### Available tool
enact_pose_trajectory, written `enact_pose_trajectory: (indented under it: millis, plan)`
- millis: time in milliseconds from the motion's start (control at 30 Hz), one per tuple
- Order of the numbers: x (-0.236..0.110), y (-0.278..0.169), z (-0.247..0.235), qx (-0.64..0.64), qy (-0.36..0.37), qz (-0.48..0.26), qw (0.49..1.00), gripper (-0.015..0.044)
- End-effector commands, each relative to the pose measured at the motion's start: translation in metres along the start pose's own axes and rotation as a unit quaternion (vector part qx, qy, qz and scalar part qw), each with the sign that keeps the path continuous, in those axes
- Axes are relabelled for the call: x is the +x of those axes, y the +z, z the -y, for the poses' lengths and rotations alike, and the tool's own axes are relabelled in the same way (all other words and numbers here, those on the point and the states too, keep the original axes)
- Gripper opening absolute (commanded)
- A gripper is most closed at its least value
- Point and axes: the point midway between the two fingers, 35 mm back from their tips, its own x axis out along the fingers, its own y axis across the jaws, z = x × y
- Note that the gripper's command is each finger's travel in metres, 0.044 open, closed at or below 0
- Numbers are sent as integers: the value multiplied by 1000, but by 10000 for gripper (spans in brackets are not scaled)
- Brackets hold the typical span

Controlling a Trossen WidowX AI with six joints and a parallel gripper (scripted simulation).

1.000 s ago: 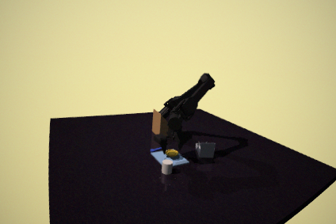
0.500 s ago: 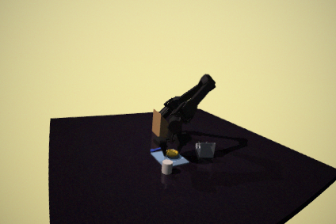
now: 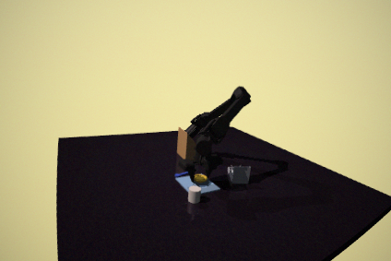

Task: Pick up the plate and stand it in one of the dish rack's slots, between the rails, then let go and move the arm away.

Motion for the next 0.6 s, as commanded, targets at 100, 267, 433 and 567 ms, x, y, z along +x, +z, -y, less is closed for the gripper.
enact_pose_trajectory:
  millis: [100, 267, 433, 567]
  plan:
    - [-23, 6, 4, 2, -3, 3, 1000, 115]
    - [-50, 10, 8, 3, -6, 3, 1000, 0]
    - [-77, 13, 10, 3, -7, 3, 1000, 0]
    - [-98, 13, 11, 3, -8, 2, 1000, 0]
